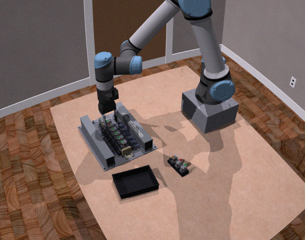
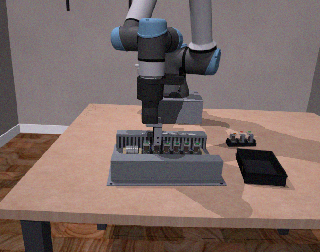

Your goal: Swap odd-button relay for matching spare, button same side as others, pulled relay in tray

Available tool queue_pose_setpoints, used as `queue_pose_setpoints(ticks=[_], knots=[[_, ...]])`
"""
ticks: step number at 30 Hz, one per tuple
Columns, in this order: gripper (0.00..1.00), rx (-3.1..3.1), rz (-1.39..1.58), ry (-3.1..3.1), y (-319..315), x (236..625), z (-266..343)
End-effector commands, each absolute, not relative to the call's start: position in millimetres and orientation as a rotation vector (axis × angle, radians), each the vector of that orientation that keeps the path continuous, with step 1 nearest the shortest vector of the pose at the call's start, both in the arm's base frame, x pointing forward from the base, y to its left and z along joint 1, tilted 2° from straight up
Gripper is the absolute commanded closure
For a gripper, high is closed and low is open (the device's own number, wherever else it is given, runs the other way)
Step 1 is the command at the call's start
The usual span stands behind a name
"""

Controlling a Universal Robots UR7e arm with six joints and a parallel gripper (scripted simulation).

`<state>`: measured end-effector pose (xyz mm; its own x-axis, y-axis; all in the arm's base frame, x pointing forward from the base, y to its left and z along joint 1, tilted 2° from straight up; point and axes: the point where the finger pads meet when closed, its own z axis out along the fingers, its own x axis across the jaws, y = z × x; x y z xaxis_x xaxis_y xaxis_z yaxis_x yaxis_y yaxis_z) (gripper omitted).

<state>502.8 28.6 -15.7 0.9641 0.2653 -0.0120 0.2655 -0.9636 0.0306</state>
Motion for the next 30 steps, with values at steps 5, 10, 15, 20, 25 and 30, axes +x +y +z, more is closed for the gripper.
queue_pose_setpoints(ticks=[5, 10, 15, 20, 25, 30], knots=[[0.0, 3.081, -0.01, 0.416, 28.5, 503.2, -14.8], [0.0, 3.081, -0.01, 0.416, 28.5, 503.2, -13.9], [0.0, 3.081, -0.01, 0.416, 28.5, 503.2, -13.6], [0.0, 3.081, -0.01, 0.416, 28.5, 503.2, -13.6], [0.0, 3.081, -0.01, 0.416, 28.4, 503.2, -16.8], [0.0, 3.081, -0.01, 0.416, 28.3, 503.2, -21.6]])
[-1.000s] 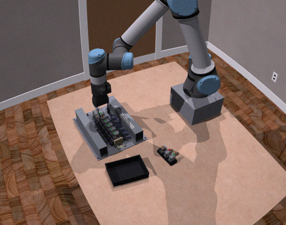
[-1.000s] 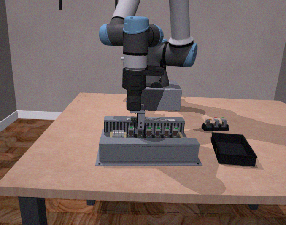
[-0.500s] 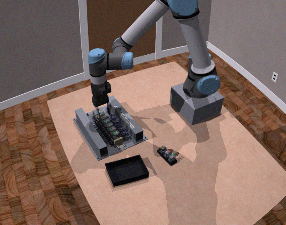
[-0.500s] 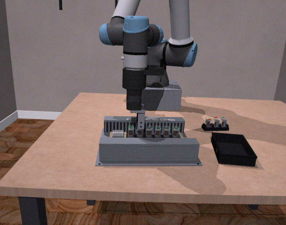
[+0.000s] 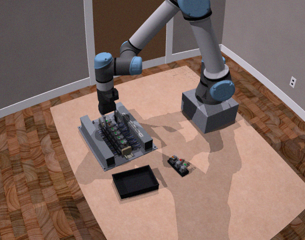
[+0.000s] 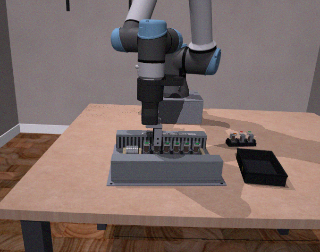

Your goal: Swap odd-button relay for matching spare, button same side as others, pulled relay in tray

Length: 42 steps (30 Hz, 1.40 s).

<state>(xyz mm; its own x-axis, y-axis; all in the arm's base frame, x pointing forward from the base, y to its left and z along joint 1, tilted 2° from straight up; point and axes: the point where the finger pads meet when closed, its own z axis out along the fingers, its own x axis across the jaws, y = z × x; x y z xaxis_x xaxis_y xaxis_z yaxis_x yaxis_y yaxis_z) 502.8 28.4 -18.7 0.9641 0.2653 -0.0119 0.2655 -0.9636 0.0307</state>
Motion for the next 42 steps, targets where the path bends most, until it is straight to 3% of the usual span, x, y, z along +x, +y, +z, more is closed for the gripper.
queue_pose_setpoints(ticks=[1, 42], knots=[[0.0, 3.081, -0.01, 0.416, 28, 503, -22], [0.0, 3.081, -0.01, 0.416, 28, 503, -37]])
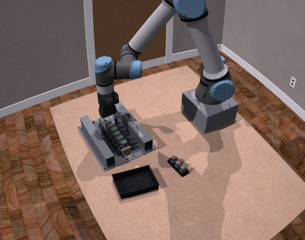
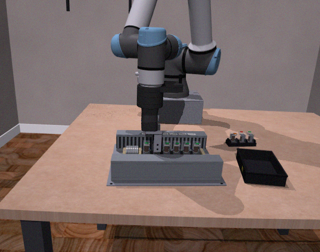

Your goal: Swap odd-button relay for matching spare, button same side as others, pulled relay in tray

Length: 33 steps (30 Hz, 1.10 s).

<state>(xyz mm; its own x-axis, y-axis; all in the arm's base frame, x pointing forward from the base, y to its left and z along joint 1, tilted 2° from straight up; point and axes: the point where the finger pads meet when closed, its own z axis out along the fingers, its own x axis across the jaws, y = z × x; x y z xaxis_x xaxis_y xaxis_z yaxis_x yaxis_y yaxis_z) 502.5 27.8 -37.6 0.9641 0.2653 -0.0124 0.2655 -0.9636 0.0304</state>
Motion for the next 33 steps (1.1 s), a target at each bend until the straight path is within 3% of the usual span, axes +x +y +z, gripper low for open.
queue_pose_setpoints(ticks=[1, 19, 20, 33], knots=[[0.0, 3.081, -0.01, 0.416, 28, 503, -37], [0.0, 3.081, -0.01, 0.416, 27, 503, -49], [1.0, 3.081, -0.01, 0.416, 27, 503, -49], [1.0, 3.081, -0.01, 0.416, 27, 503, -49]])
